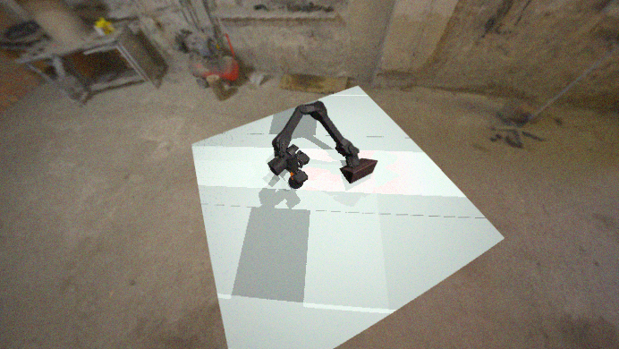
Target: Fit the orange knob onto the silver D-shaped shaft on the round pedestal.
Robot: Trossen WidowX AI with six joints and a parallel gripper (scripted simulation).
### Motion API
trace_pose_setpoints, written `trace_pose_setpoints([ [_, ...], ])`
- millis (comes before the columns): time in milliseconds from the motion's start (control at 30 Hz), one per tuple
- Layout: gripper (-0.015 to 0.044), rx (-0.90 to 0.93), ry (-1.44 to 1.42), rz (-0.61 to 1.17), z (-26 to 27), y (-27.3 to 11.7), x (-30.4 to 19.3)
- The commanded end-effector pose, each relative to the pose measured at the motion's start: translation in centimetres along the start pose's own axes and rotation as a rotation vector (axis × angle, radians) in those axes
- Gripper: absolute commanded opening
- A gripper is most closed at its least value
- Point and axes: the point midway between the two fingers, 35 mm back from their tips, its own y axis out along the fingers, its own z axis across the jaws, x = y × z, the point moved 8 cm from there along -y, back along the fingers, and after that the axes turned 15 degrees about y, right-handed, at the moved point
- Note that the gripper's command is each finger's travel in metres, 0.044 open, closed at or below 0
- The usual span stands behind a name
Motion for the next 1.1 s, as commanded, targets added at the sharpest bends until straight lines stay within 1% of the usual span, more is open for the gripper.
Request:
trace_pose_setpoints([
  [0,0.0000,-0.001,-0.011,0.001,-0.05,0.12,0.06],
  [1067,0.0000,-0.001,-0.025,0.001,0.20,0.26,0.20],
])
